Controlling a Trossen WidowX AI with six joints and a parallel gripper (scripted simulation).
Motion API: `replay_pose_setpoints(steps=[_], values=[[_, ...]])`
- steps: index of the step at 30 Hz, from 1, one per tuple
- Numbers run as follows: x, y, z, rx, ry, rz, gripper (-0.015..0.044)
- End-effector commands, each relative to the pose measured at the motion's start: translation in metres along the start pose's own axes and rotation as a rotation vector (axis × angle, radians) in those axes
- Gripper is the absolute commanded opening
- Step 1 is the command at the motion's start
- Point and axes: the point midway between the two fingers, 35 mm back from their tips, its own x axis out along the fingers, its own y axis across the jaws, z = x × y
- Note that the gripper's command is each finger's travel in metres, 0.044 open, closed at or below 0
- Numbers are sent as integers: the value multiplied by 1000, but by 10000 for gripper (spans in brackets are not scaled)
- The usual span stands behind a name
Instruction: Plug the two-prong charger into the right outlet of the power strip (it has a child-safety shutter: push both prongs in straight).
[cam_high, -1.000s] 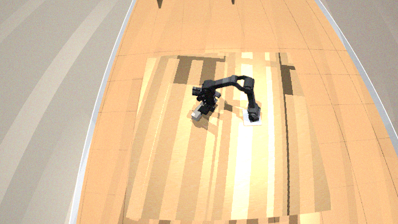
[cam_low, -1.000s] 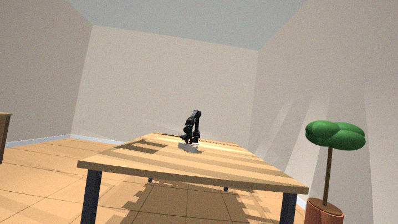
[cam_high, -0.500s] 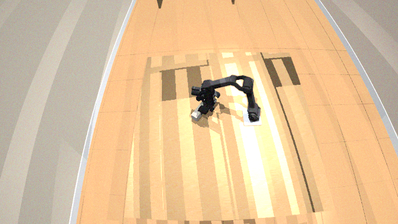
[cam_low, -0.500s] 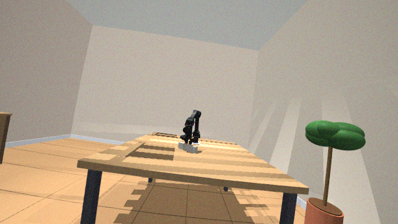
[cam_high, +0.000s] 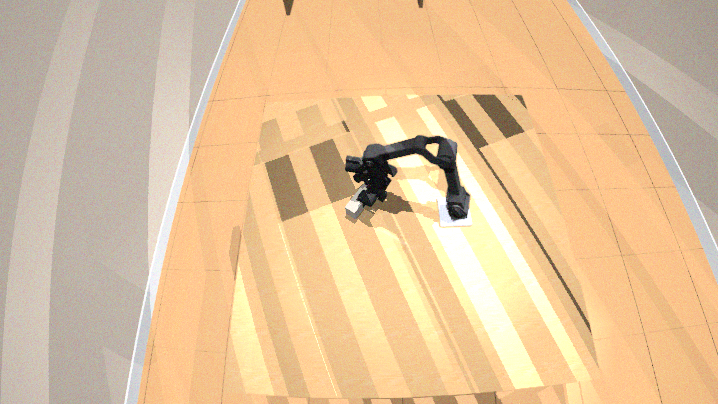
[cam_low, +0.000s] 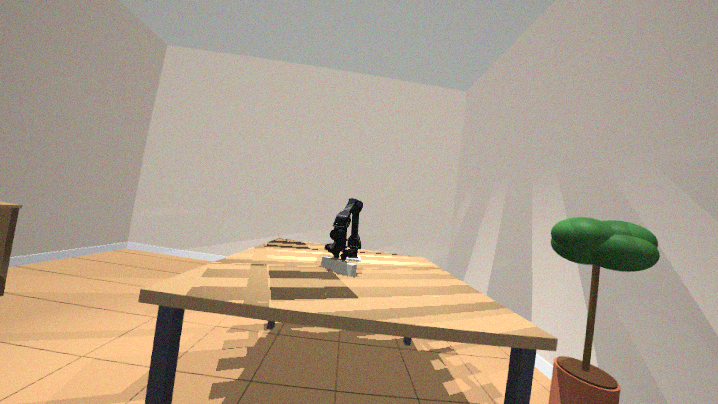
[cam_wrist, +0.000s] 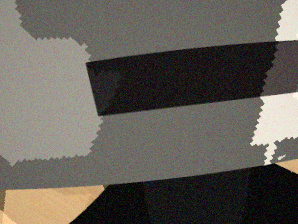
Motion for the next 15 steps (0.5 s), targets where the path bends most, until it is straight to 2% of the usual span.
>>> replay_pose_setpoints(steps=[1, 15], values=[[0, 0, 0, 0, -2, 1, 26], [0, 0, 0, 0, -2, 1, 394]])
